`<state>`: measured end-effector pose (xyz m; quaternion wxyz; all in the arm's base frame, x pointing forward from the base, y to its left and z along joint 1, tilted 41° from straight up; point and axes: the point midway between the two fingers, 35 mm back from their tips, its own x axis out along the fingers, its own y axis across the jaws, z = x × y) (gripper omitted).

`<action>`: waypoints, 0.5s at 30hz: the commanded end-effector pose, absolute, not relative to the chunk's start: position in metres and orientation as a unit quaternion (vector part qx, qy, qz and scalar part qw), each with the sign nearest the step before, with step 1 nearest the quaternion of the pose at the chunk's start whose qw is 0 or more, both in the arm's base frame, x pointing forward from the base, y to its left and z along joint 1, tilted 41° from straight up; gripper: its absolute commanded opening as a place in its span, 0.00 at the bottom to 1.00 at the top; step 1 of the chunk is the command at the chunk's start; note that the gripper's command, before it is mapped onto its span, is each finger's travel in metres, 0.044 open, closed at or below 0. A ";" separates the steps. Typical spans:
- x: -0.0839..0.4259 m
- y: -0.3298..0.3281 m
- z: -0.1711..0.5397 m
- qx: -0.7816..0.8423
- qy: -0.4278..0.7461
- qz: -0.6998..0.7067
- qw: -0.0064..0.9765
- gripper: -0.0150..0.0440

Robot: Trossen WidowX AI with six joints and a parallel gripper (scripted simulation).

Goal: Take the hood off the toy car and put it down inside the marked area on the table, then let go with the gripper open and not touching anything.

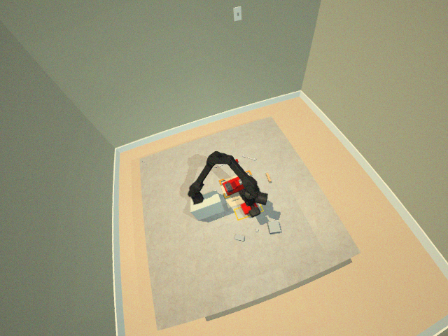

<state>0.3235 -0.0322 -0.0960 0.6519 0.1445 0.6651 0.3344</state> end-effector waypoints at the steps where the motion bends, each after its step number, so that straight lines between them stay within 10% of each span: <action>1: 0.321 -0.029 -0.100 0.149 0.667 0.335 0.649 0.25; 15: 0.320 -0.023 -0.106 0.150 0.667 0.335 0.649 0.25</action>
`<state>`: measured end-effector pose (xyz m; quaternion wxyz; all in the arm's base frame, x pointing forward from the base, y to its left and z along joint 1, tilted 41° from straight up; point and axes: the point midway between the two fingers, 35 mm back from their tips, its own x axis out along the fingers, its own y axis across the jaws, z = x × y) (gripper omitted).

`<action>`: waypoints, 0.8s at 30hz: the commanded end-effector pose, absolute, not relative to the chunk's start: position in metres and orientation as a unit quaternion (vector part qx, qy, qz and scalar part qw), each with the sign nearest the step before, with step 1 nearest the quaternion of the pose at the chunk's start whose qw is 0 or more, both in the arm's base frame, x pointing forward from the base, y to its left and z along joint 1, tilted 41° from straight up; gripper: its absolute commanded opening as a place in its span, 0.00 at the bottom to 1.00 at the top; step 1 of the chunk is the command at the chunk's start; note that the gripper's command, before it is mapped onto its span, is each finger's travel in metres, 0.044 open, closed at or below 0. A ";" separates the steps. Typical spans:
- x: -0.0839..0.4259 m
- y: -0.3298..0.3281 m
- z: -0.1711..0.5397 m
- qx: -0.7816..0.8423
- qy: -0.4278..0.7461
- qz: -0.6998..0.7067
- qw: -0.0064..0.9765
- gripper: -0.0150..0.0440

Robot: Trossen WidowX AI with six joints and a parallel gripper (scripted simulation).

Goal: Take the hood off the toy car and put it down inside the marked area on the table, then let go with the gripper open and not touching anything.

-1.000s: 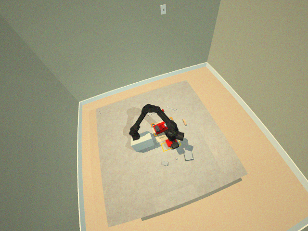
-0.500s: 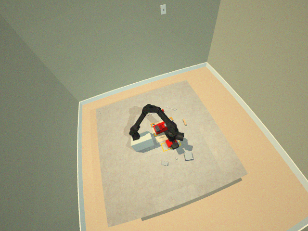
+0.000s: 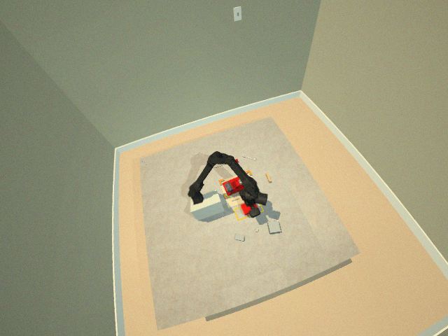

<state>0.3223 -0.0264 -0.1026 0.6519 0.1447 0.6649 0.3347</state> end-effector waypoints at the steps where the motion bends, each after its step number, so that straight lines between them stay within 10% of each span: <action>1: 0.320 -0.023 -0.106 0.150 0.667 0.335 0.649 0.25; 24: 0.317 -0.014 -0.116 0.150 0.667 0.335 0.649 0.25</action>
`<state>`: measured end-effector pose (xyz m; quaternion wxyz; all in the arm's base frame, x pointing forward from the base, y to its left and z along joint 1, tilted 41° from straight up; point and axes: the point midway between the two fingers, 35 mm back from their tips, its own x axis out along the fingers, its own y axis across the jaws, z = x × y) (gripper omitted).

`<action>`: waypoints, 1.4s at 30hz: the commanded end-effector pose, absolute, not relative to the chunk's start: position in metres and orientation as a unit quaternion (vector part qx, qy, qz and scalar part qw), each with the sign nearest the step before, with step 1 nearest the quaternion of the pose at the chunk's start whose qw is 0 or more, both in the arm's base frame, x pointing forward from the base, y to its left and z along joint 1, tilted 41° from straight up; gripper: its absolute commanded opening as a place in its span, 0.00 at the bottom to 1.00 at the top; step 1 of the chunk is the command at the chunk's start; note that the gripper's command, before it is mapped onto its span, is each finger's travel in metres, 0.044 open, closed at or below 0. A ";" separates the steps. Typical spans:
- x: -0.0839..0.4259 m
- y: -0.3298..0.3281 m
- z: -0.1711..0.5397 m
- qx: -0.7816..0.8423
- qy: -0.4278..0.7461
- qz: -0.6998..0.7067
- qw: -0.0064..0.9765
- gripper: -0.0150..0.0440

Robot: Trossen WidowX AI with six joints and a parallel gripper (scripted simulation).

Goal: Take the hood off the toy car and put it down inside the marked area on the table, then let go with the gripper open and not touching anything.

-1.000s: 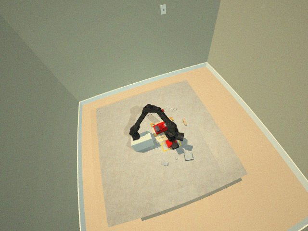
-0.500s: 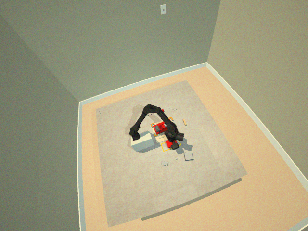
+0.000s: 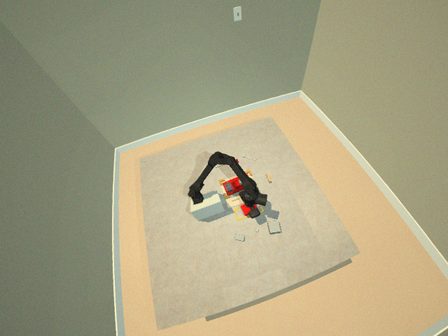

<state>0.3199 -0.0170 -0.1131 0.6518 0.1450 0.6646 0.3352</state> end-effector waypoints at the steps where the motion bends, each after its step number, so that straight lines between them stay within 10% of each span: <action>1: 0.317 -0.013 -0.117 0.150 0.667 0.335 0.649 0.25; 42: 0.314 -0.002 -0.129 0.151 0.666 0.336 0.648 0.25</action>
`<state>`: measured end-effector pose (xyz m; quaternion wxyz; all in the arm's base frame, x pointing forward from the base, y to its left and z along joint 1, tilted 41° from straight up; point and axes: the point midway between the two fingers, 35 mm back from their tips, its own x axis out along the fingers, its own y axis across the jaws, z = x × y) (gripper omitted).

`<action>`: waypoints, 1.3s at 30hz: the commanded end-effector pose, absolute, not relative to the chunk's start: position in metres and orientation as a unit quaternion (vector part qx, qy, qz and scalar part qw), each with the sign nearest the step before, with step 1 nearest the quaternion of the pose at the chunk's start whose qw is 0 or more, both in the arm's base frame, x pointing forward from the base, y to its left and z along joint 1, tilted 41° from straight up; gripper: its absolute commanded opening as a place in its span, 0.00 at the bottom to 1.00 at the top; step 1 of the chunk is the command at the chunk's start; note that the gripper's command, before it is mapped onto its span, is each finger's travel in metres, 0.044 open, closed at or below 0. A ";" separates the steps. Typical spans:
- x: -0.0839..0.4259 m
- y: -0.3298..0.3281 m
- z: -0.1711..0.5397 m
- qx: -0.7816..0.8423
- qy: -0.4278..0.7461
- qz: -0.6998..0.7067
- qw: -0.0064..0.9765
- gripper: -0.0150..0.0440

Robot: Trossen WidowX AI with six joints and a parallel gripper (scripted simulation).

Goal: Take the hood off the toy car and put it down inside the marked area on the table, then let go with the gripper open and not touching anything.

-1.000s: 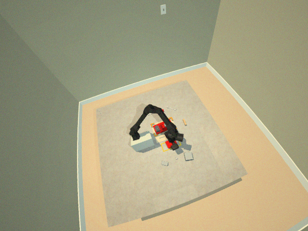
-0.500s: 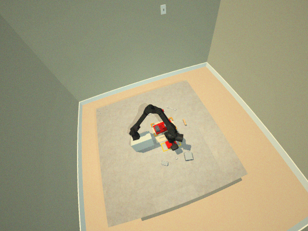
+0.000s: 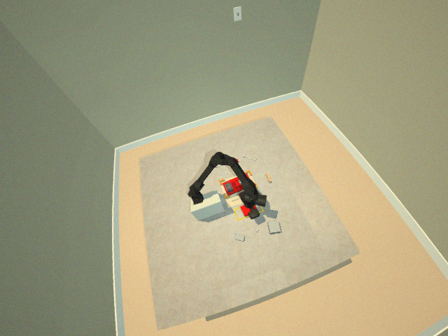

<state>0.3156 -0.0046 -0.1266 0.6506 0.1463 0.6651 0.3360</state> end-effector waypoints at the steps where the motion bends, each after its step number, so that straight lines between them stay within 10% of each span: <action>1: 0.314 -0.002 -0.130 0.151 0.666 0.336 0.648 0.25; 35: 0.312 0.007 -0.140 0.151 0.666 0.336 0.648 0.25; 39: 0.313 0.006 -0.138 0.147 0.665 0.336 0.650 0.43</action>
